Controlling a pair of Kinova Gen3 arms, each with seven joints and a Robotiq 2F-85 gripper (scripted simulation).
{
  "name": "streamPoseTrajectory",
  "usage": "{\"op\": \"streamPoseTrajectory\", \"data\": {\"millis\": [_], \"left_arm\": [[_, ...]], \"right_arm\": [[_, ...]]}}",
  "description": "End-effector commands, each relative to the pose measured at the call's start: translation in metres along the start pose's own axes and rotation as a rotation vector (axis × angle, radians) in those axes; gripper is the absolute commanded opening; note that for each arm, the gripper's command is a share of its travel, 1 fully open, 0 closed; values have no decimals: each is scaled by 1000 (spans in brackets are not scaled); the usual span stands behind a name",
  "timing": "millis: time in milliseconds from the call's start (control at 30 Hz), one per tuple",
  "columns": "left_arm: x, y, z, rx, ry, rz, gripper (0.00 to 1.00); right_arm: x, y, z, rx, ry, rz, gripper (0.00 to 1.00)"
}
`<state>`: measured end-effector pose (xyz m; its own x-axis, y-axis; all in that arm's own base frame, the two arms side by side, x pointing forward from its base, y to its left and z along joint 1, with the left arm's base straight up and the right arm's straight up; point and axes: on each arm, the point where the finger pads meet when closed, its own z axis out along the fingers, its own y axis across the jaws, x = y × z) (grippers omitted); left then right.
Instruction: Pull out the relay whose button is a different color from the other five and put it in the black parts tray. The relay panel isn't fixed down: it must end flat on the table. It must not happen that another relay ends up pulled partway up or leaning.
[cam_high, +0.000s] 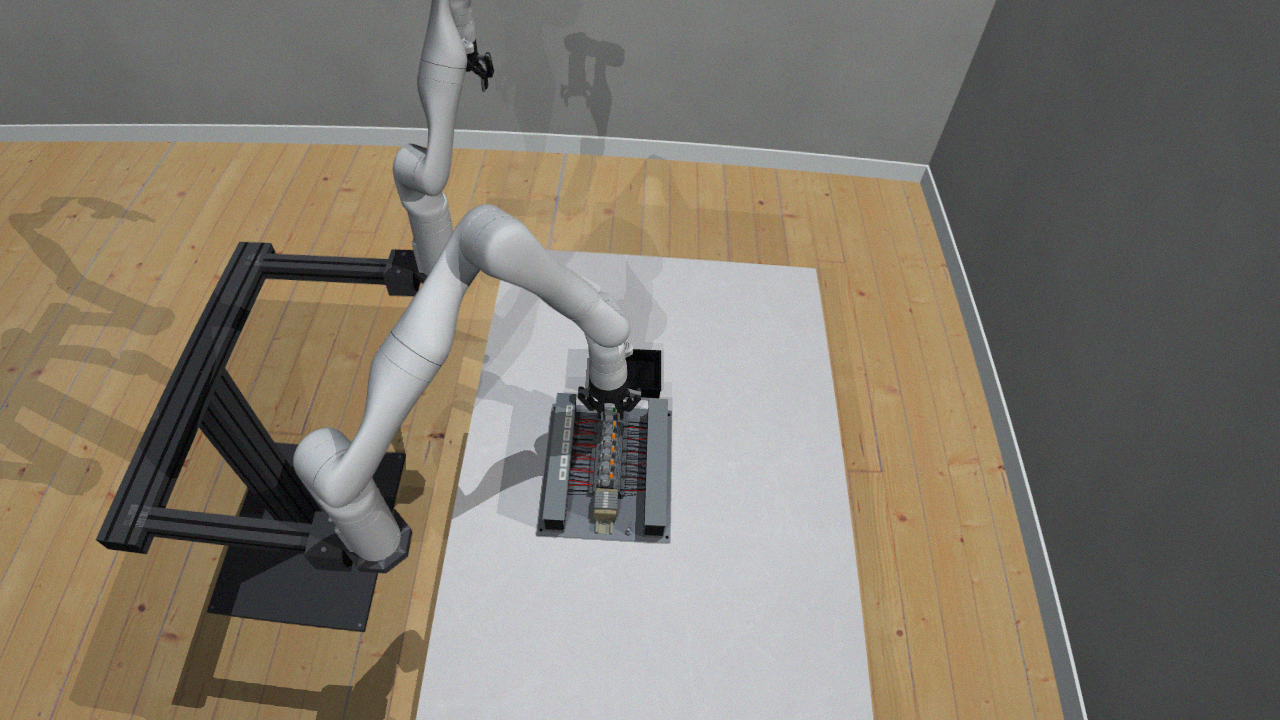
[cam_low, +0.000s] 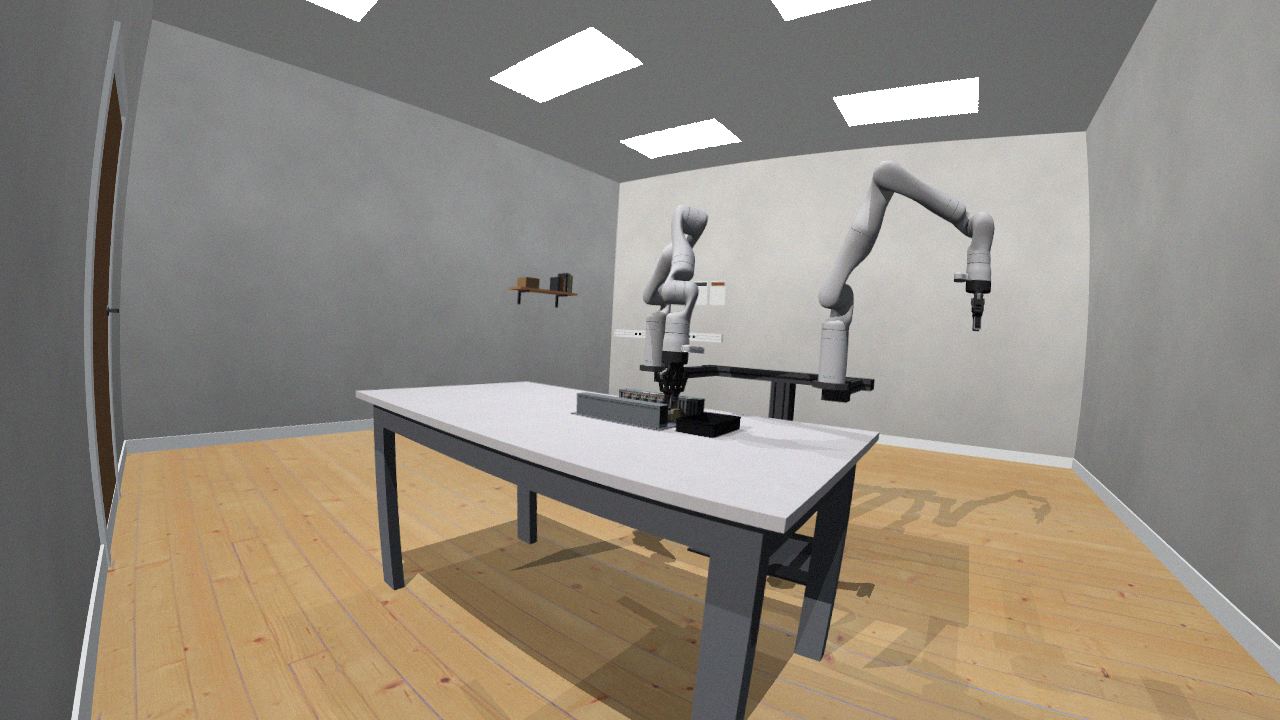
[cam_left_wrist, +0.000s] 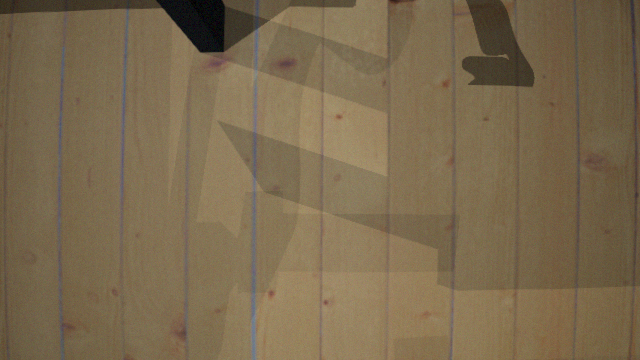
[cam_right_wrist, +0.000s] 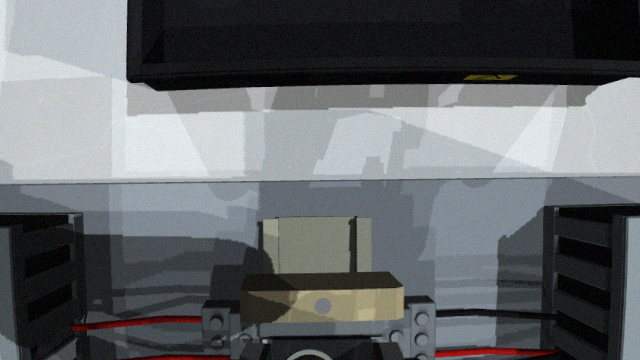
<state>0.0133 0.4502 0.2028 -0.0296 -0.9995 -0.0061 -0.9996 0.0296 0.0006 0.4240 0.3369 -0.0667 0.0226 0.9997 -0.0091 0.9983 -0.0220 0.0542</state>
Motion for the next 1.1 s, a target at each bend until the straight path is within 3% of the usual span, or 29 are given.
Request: {"op": "streamPoseTrajectory", "data": {"millis": [0, 1067], "left_arm": [[0, 0, -1, 0, -2, 0, 1000], [0, 0, -1, 0, -2, 0, 1000]], "right_arm": [[1, 1, -1, 1, 2, 0, 347], [1, 2, -1, 51, 2, 0, 347]]}}
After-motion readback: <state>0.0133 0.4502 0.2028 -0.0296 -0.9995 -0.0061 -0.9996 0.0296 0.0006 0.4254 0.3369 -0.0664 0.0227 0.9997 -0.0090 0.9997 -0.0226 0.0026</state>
